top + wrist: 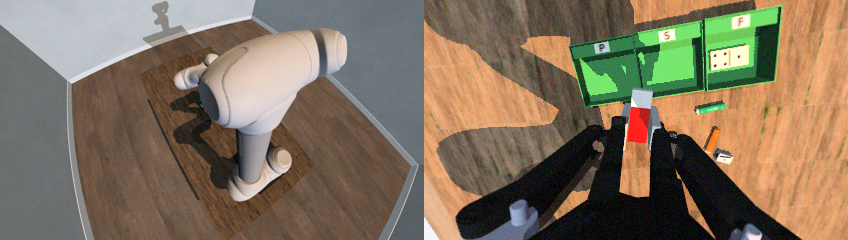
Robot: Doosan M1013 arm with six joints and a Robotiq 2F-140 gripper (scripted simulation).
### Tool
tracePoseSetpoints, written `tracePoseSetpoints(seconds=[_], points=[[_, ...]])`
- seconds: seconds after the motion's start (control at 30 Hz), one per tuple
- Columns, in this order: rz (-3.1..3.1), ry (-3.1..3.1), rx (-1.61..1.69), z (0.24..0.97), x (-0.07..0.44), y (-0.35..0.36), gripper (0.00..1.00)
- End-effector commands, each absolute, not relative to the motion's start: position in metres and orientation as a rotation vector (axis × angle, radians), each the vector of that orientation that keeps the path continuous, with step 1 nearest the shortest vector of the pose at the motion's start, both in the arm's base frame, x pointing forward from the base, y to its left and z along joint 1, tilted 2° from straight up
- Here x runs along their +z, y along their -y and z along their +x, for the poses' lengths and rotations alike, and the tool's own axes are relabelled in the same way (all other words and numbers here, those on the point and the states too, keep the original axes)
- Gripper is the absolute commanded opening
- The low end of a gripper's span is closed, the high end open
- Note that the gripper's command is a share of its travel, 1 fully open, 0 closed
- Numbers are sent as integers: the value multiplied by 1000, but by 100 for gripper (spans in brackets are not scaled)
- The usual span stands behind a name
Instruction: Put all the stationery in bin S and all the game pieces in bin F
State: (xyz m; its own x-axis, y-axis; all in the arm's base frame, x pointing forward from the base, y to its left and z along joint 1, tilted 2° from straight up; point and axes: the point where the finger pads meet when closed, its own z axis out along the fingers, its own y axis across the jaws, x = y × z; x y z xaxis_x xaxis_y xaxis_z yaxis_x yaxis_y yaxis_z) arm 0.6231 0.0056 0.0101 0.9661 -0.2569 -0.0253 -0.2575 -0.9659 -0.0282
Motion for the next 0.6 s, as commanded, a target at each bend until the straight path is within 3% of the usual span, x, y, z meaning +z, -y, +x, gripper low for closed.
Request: tracePoseSetpoints(seconds=[0.0,0.57], points=[[-3048,-645,38,642,9,13,11],[-2765,-1429,47,668,8,40,11]])
